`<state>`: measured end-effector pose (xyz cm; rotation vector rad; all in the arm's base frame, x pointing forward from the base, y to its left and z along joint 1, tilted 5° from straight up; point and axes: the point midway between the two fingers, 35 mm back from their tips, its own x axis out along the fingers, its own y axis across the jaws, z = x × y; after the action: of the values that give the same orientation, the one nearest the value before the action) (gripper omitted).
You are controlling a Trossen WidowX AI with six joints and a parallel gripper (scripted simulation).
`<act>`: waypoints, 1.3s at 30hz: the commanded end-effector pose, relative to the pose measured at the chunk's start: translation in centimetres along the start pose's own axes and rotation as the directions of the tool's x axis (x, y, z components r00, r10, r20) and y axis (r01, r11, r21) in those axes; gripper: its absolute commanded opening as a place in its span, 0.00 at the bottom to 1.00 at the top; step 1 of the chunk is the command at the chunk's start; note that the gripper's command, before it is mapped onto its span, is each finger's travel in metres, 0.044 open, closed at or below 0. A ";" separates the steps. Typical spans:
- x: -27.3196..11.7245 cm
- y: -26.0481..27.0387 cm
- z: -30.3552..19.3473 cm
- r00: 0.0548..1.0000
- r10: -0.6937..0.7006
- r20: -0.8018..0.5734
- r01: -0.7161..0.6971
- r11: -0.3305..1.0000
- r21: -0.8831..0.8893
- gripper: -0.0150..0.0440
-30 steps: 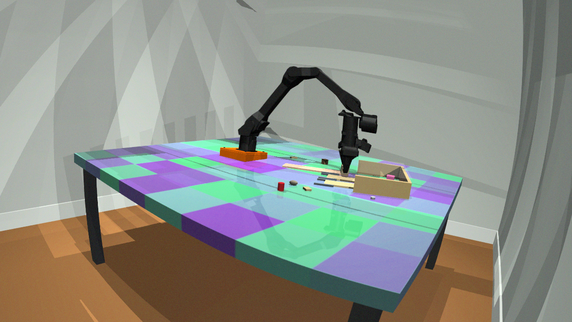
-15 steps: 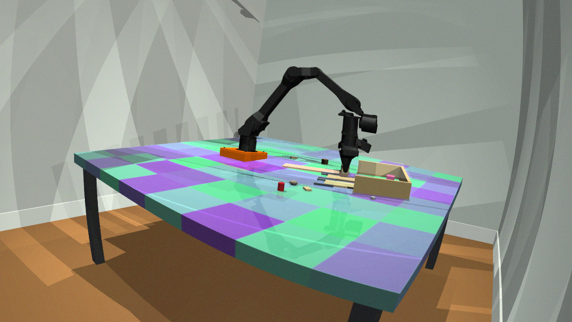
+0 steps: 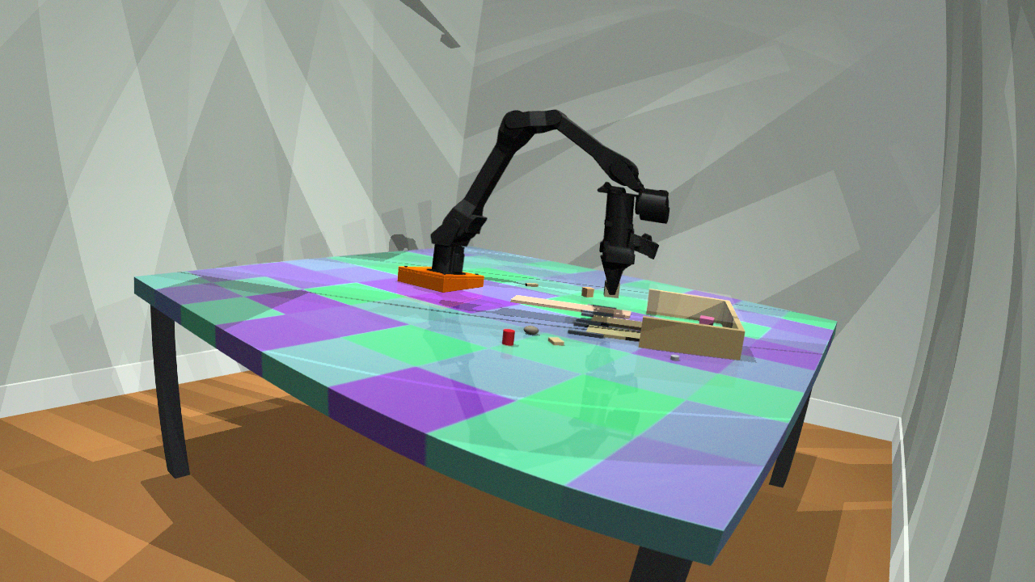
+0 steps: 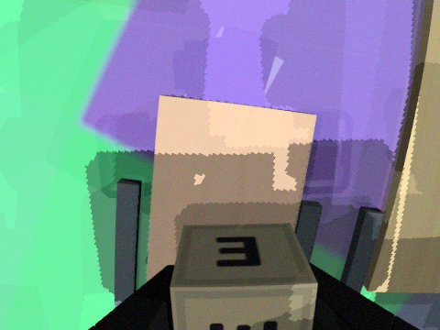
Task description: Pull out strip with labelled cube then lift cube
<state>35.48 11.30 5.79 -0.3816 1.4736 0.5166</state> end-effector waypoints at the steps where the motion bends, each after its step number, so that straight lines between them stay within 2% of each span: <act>1: -0.9 0.6 -2.1 1.000 0.003 -0.016 -0.003 1.000 -0.003 0.25; 25: -1.3 1.7 -6.6 1.000 0.004 -0.021 -0.004 1.000 -0.003 0.25; 32: -4.5 1.7 -6.5 1.000 0.004 -0.021 -0.004 1.000 -0.003 0.25; 39: -4.9 1.7 -6.5 1.000 0.004 -0.021 -0.004 1.000 -0.003 0.25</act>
<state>28.93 8.80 9.96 -0.3815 1.4947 0.5165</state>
